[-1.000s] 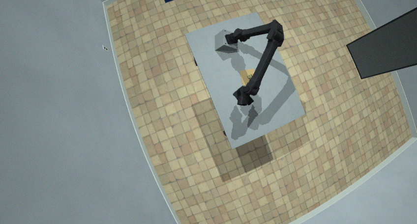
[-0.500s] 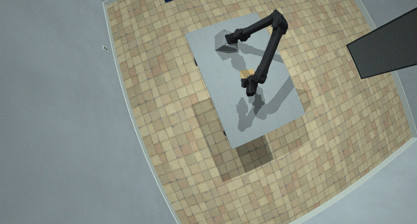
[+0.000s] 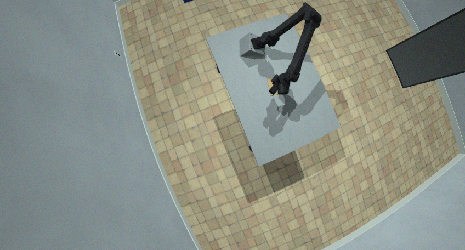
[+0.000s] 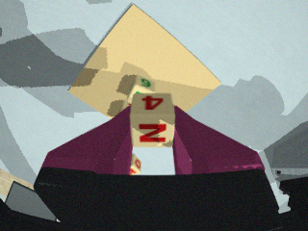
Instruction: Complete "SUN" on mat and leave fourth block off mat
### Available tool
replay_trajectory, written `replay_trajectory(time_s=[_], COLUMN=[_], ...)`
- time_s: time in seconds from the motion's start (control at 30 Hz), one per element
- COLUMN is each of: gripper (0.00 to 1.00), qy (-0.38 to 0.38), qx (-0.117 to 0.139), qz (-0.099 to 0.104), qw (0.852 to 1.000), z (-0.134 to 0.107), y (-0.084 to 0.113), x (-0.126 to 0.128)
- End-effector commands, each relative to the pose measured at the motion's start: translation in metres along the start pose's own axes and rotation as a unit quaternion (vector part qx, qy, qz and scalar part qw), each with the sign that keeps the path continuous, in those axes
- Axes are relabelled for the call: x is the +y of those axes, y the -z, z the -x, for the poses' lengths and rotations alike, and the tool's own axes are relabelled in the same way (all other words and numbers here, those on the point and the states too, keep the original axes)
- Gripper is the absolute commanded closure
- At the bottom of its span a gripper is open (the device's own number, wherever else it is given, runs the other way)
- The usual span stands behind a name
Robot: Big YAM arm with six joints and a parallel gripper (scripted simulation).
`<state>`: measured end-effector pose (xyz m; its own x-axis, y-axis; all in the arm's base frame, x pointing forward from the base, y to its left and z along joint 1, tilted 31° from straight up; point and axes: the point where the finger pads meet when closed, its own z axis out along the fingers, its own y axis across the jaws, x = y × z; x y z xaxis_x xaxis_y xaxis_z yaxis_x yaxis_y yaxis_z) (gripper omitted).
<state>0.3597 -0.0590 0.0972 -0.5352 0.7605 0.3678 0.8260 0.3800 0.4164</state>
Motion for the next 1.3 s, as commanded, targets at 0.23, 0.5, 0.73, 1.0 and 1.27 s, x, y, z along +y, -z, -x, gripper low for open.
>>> replay_trajectory(time_s=[0.23,0.5,0.73,1.0,1.27], gripper=[0.8,0.8,0.8,0.8,0.8], qy=[-0.216,-0.223,-0.224,-0.224,-0.224], qx=[-0.042,-0.035,-0.034,-0.034,-0.034], qz=[0.01,0.002,0.001,0.001,0.0], qw=[0.975,0.974,0.974,0.974,0.974], z=[-0.006,-0.005,-0.004,-0.003,-0.002], y=[0.001,-0.005,-0.011,-0.037,-0.067], x=[0.005,0.001,0.001,0.0,0.0])
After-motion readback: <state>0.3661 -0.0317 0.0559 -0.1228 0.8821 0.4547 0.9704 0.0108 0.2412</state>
